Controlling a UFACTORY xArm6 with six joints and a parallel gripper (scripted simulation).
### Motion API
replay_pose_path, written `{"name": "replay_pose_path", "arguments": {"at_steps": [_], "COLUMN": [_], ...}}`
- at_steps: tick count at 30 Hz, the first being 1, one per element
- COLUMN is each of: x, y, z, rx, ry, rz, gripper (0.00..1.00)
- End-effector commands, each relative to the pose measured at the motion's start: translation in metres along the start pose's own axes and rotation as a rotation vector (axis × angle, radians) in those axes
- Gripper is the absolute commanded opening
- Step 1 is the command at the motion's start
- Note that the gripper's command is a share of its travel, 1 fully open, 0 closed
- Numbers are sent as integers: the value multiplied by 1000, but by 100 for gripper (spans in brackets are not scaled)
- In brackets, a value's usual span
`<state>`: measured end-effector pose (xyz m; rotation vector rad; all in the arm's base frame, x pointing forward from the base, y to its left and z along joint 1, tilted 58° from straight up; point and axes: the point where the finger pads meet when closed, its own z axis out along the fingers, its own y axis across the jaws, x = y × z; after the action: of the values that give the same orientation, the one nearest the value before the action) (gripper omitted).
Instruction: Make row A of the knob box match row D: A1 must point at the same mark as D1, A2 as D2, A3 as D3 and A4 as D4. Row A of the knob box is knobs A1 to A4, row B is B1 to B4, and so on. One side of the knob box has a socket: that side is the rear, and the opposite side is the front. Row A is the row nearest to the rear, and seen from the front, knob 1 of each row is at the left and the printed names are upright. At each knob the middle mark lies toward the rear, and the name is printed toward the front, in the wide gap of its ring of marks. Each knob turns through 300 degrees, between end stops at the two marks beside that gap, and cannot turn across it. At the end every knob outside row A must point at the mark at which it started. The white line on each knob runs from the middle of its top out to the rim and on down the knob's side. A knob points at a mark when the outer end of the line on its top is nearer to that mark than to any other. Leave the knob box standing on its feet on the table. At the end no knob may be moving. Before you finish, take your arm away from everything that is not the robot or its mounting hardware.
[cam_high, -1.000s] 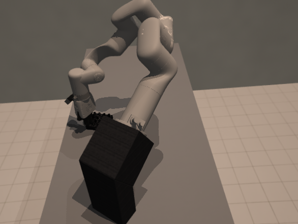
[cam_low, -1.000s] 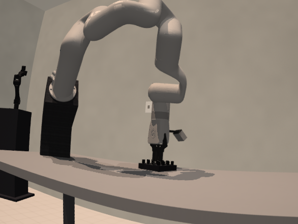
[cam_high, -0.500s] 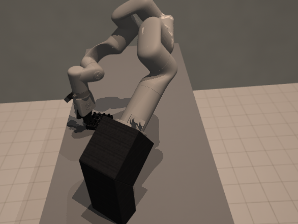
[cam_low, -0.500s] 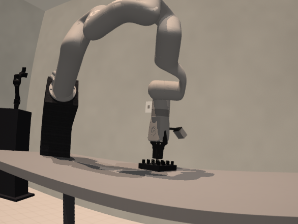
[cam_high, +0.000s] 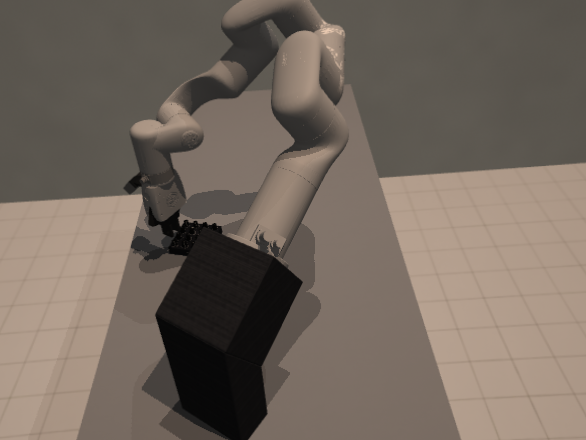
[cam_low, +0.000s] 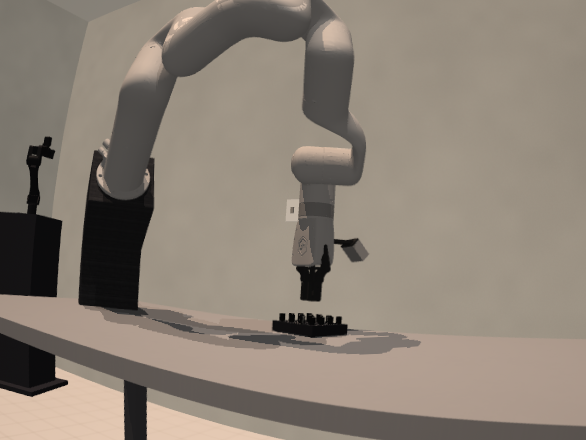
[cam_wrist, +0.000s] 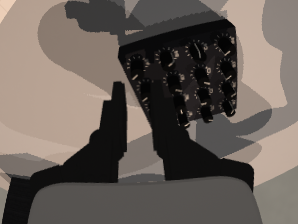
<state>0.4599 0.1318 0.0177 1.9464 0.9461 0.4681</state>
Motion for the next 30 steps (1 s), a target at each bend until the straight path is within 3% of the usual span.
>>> {"name": "replay_pose_path", "arguments": {"at_steps": [1, 9, 10, 15, 22, 24, 30], "x": [1, 1, 1, 1, 1, 1, 1], "y": [0, 0, 0, 0, 0, 0, 0], "z": [-2, -2, -2, -9, -45, -45, -86], "rx": [0, 0, 0, 0, 0, 0, 0], "ry": [2, 2, 2, 2, 2, 2, 2], "rz": [0, 0, 0, 0, 0, 0, 1], "gripper": [19, 19, 100, 100, 100, 100, 100]}}
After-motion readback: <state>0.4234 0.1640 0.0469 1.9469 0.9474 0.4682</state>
